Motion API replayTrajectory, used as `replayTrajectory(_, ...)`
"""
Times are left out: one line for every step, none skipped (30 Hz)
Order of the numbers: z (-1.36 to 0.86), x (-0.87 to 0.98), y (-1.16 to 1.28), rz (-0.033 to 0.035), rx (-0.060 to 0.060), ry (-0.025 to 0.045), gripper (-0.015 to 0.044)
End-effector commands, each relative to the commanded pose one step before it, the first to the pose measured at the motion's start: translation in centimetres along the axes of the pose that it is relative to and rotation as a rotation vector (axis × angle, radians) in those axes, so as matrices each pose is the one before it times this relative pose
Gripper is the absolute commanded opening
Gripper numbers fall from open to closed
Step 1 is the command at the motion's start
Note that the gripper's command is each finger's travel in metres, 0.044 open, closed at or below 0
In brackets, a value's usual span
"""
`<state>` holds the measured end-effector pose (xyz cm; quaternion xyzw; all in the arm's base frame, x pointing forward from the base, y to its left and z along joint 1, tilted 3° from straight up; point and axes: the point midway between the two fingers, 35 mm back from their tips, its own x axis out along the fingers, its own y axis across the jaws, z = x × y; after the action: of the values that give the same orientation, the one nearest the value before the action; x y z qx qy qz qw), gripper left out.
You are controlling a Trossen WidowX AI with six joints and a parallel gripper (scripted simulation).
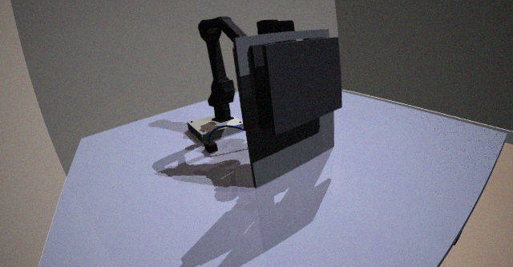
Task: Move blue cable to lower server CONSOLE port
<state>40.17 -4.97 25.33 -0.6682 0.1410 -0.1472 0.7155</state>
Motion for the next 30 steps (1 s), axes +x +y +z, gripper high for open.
replayTrajectory(-0.002,0.002,0.038,0.00103,-0.0005,0.00012,0.0159)
replayTrajectory(0.0,0.0,0.0,0.0,0.0,0.0,0.0153)
replayTrajectory(0.0,0.0,0.0,0.0,0.0,0.0,0.0146)
replayTrajectory(0.0,0.0,0.0,0.0,0.0,0.0,0.0139)
replayTrajectory(0.0,0.0,0.0,0.0,0.0,0.0,0.0133)
replayTrajectory(0.0,0.0,0.0,0.0,0.0,0.0,0.0126)
replayTrajectory(0.0,0.0,0.0,0.0,0.0,0.0,0.0119)
replayTrajectory(0.0,0.0,0.0,0.0,0.0,0.0,0.0113)
replayTrajectory(0.0,0.0,0.0,0.0,0.0,0.0,0.0106)
replayTrajectory(0.0,0.0,0.0,0.0,0.0,0.0,0.0099)
replayTrajectory(0.0,0.0,0.0,0.0,0.0,0.0,0.0093)
replayTrajectory(0.0,0.0,0.0,0.0,0.0,0.0,0.0086)
replayTrajectory(0.0,0.0,0.0,0.0,0.0,0.0,0.0079)
replayTrajectory(0.0,0.0,0.0,0.0,0.0,0.0,0.0073)
replayTrajectory(0.0,0.0,0.0,0.0,0.0,0.0,0.0066)
replayTrajectory(0.0,0.0,0.0,0.0,0.0,0.0,0.0059)
replayTrajectory(0.0,0.0,0.0,0.0,0.0,0.0,0.0053)
replayTrajectory(0.0,0.0,0.0,0.0,0.0,0.0,0.0046)
replayTrajectory(0.0,0.0,0.0,0.0,0.0,0.0,0.0039)
replayTrajectory(0.0,0.0,0.0,0.0,0.0,0.0,0.0033)
replayTrajectory(0.0,0.0,0.0,0.0,0.0,0.0,0.0026)
replayTrajectory(0.0,0.0,0.0,0.0,0.0,0.0,0.0019)
replayTrajectory(0.0,0.0,0.0,0.0,0.0,0.0,0.0013)
replayTrajectory(0.0,0.0,0.0,0.0,0.0,0.0,0.0006)
replayTrajectory(0.0,0.0,0.0,0.0,0.0,0.0,0.0)
replayTrajectory(0.0,0.0,0.0,0.0,0.0,0.0,0.0)
replayTrajectory(0.0,0.0,0.0,0.0,0.0,0.0,0.0)
replayTrajectory(0.002,0.007,-0.004,-0.00035,0.0,-0.00025,0.0)
replayTrajectory(0.005,0.022,-0.012,-0.00106,0.0,-0.00074,0.0)
replayTrajectory(0.006,0.03,-0.016,-0.00142,0.0,-0.00099,0.0)
